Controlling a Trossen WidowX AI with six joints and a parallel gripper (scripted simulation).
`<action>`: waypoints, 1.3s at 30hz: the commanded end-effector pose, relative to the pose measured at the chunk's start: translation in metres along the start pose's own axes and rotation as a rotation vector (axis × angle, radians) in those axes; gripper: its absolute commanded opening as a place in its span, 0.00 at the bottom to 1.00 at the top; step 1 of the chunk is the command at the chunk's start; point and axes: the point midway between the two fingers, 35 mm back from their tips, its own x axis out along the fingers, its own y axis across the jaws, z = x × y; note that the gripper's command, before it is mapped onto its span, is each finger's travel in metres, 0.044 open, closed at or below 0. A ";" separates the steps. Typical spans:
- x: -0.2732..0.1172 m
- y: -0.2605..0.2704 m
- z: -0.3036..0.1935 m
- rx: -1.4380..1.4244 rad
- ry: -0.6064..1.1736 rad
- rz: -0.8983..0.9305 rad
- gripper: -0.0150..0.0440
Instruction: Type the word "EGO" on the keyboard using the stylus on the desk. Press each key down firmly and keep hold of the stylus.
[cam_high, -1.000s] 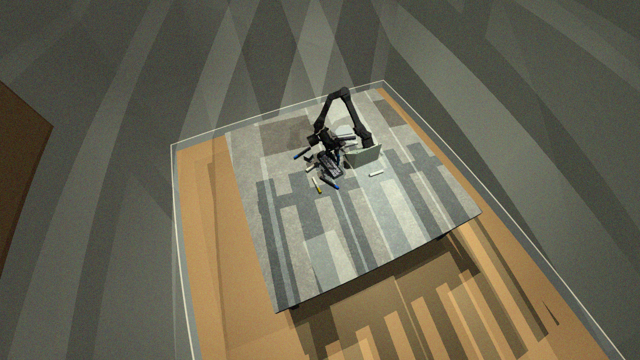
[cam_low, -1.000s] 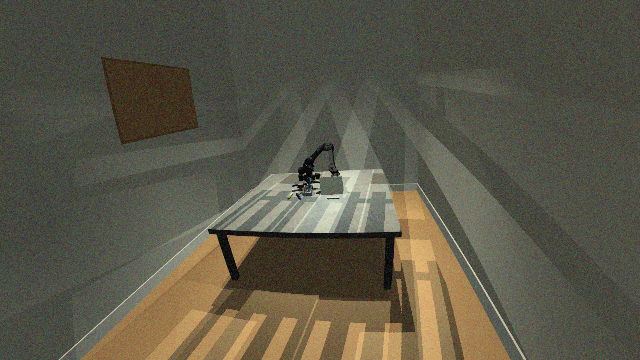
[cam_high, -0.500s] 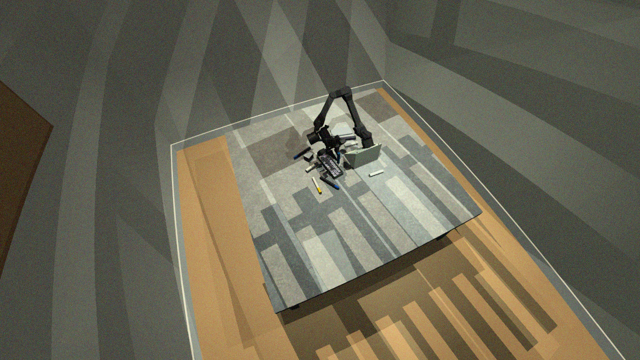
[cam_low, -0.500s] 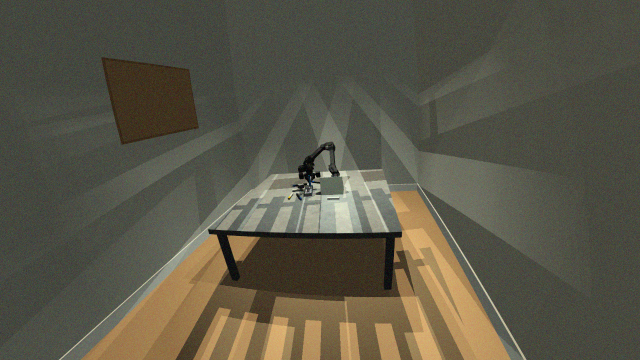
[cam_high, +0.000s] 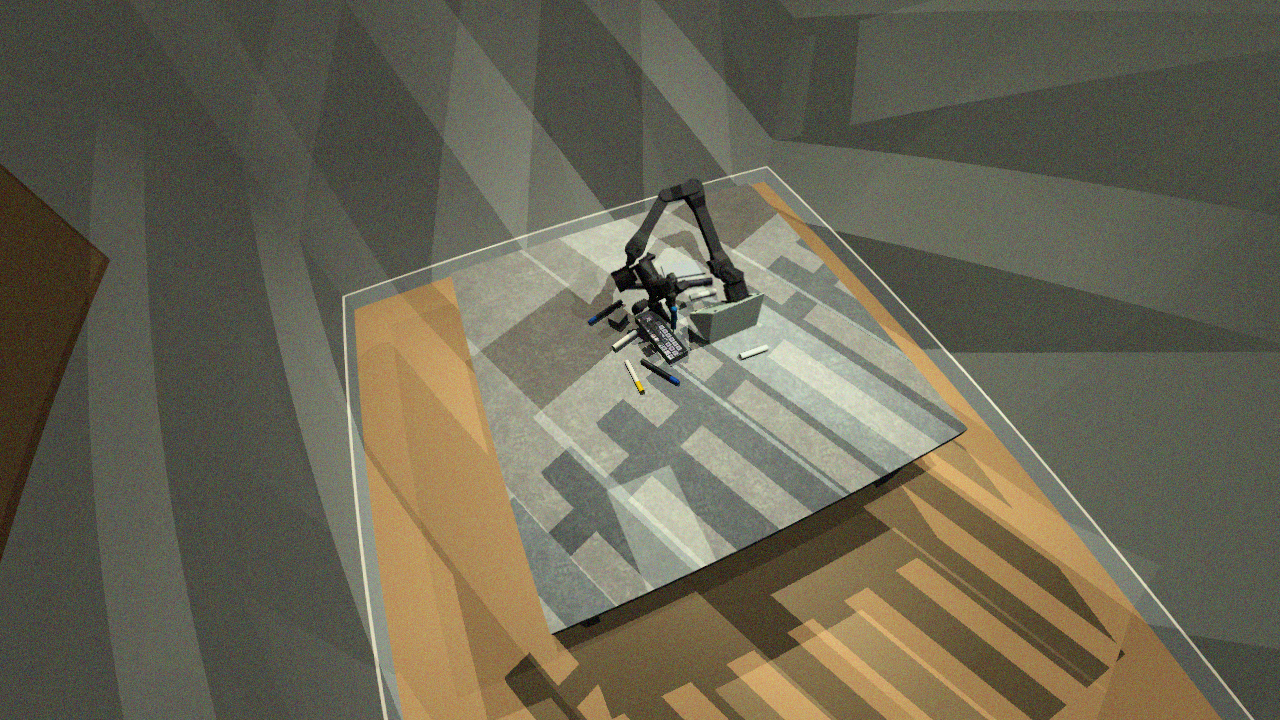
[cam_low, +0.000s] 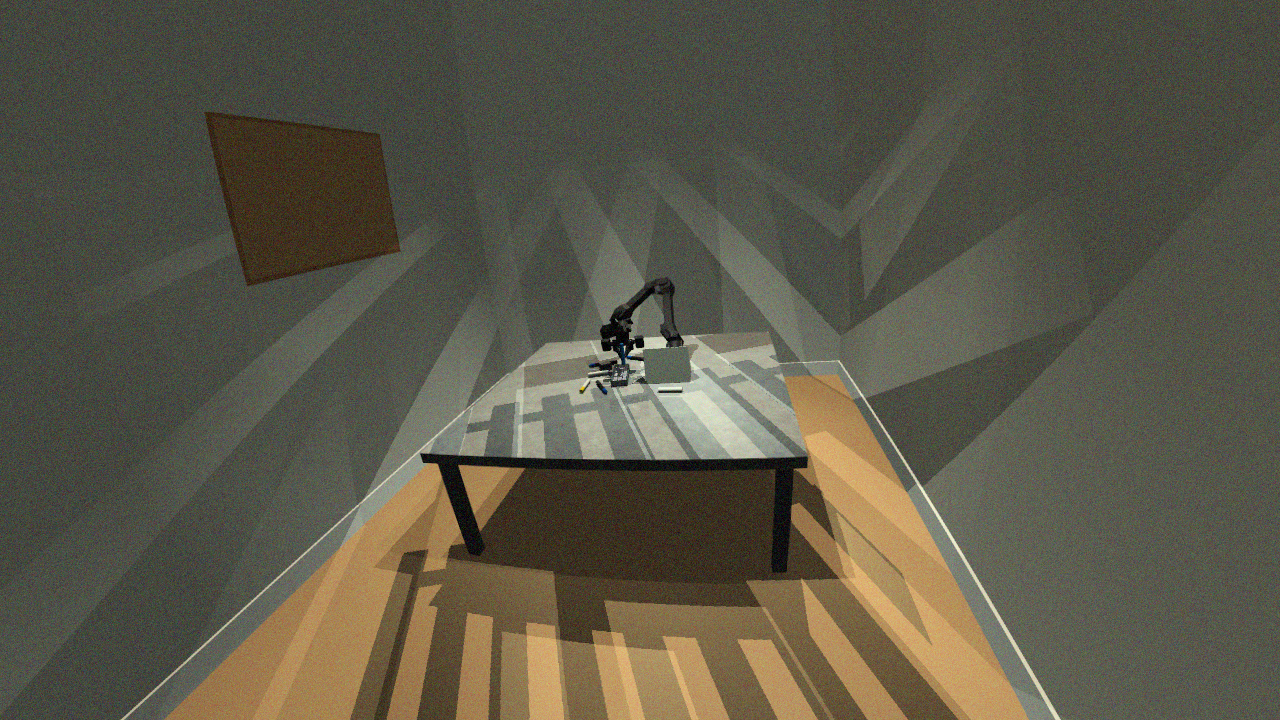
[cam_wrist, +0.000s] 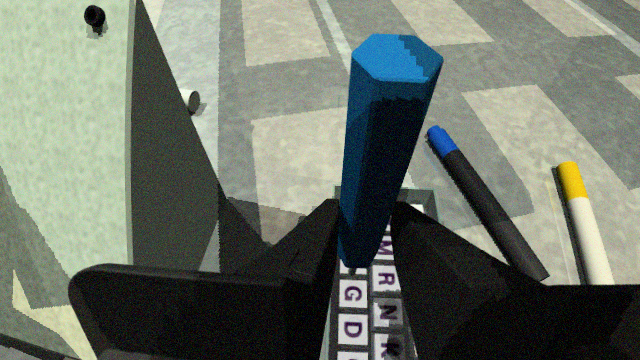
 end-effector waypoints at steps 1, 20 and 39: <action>0.005 -0.001 -0.010 -0.001 0.001 -0.002 0.25; 0.009 -0.002 -0.017 -0.001 0.002 -0.002 0.39; 0.013 -0.002 -0.024 0.000 0.002 -0.001 0.39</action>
